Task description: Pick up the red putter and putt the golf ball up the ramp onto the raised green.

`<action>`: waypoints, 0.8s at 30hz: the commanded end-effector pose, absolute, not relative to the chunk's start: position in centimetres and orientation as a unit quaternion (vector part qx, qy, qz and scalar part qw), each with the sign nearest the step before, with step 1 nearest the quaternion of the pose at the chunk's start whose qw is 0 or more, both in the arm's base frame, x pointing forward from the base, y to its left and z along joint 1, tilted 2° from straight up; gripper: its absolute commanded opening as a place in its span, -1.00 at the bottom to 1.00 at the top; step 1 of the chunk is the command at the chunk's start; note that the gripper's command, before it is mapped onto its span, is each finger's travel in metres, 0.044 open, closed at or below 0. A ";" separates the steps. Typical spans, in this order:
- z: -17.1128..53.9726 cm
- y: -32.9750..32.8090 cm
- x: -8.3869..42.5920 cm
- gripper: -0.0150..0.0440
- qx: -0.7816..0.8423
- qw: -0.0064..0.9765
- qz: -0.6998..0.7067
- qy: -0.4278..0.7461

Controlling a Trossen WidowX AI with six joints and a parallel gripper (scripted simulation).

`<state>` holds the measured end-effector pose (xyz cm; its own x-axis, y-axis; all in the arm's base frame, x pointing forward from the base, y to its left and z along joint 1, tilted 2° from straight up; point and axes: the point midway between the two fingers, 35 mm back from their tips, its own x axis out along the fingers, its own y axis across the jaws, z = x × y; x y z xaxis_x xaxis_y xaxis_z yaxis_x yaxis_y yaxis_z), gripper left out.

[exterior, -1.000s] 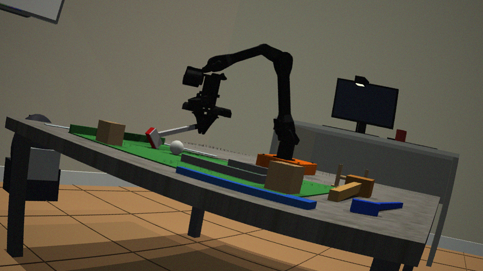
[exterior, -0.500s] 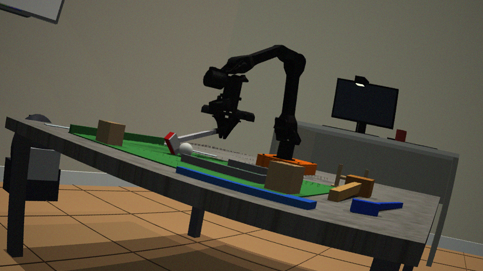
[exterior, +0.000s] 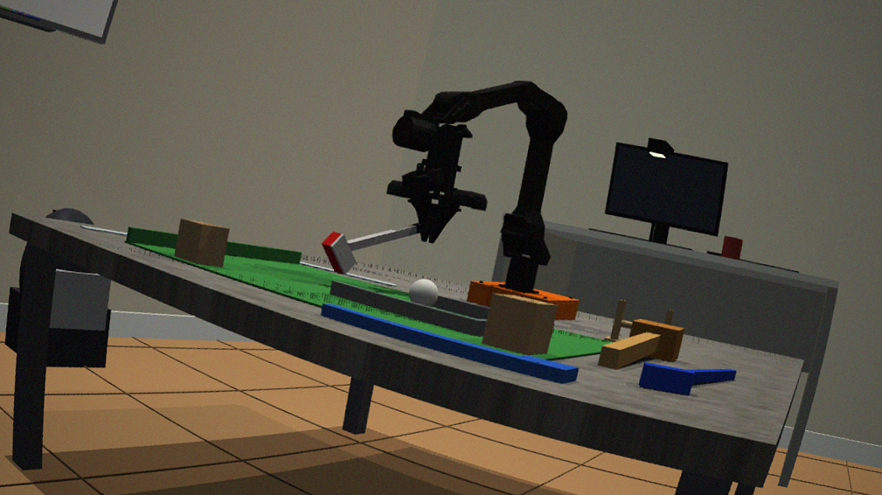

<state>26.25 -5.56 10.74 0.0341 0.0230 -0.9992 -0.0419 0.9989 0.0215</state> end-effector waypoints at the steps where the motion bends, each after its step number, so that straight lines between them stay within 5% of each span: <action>1: 13.2 -5.7 26.4 -0.49 -0.009 0.729 0.017 0.684; 24: 13.1 -5.6 26.2 -0.49 -0.008 0.724 0.021 0.689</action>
